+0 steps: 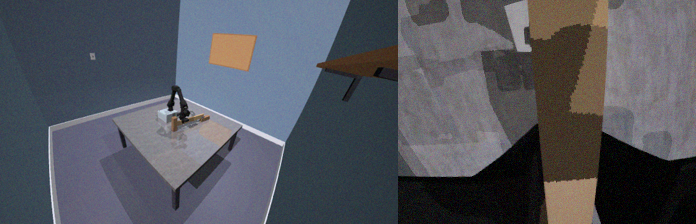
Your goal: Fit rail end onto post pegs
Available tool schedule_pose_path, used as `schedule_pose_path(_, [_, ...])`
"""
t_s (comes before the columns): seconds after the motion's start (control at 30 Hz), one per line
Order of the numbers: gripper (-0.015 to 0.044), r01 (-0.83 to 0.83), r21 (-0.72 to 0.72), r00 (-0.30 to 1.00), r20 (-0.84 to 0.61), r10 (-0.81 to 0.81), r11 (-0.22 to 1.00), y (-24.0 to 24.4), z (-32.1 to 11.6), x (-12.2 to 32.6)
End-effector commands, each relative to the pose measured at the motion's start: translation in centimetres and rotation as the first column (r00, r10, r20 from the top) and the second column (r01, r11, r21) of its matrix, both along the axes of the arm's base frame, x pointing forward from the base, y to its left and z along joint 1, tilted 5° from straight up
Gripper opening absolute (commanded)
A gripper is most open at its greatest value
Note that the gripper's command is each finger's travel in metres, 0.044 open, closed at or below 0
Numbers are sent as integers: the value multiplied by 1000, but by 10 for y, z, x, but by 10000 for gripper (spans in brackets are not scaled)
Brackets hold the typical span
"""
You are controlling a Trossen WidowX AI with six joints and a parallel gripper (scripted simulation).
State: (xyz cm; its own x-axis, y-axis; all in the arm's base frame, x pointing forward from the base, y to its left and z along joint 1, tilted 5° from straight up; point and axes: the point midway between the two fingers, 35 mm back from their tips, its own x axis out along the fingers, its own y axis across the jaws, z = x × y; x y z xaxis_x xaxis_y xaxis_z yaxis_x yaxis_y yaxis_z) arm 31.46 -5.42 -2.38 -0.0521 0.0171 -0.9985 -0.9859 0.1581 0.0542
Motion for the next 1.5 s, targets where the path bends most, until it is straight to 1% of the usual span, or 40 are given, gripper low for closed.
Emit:
schedule_pose_path(0.0, [0,-3,-2,1000,2,3,1000,-2,1,0])
schedule_pose_path(0.43, [0,-3,-2,1000,2,3,1000,-6,2,0])
schedule_pose_path(1.0, [440,-5,3,1000,1,5,1000,-2,0,0])
schedule_pose_path(1.2, [440,-5,3,1000,1,5,1000,0,2,0])
schedule_pose_path(1.33, [440,-3,1,1000,3,3,1000,27,29,6])
schedule_pose_path(1.47, [440,-3,1,1000,3,3,1000,28,31,6])
